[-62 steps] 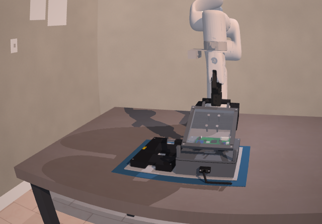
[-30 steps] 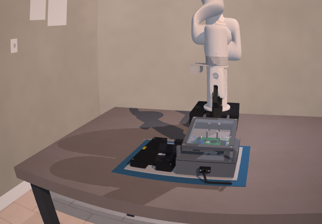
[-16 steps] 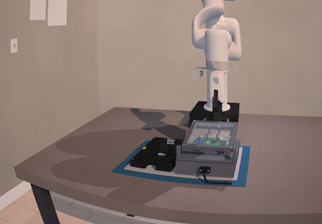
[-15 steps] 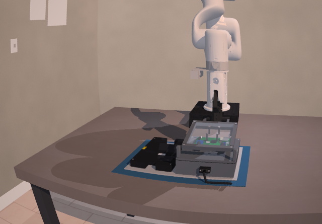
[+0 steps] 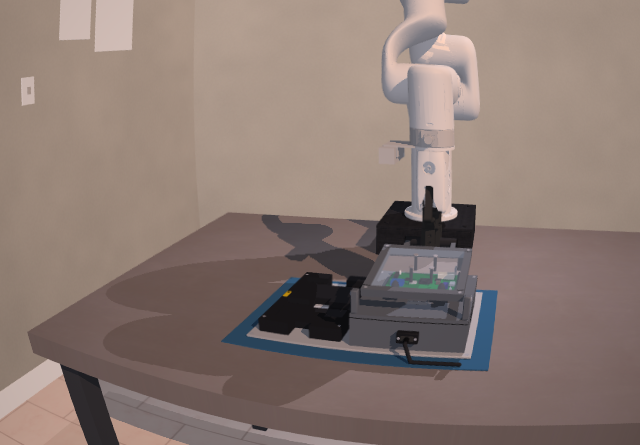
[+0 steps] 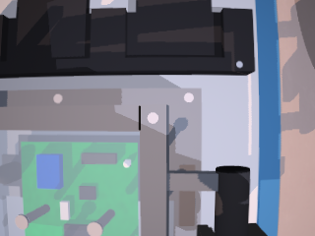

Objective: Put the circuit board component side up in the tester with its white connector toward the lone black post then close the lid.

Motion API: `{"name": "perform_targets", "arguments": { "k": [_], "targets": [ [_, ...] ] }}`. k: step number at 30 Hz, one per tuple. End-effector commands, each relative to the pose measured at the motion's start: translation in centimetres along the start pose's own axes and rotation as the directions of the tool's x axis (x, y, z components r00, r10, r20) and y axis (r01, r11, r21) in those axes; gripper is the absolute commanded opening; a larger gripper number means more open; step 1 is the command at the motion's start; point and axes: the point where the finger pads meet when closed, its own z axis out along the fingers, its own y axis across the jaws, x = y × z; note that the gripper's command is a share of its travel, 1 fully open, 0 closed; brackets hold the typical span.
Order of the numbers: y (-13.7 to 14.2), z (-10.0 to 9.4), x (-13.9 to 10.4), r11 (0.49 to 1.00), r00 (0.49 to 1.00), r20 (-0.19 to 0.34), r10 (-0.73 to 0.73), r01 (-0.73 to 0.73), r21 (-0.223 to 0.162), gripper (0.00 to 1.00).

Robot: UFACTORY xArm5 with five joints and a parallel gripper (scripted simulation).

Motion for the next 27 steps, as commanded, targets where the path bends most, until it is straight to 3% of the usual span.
{"name": "perform_targets", "arguments": {
  "k": [1, 27],
  "targets": [
    [-0.08, 0.21, -0.02, 1.000, 1.000, 0.000, 0.000, 0.000, 0.003, 0.00],
    [0.01, 1.06, -0.02, 1.000, 1.000, 0.000, 0.000, 0.000, 0.003, 0.00]
  ]
}}
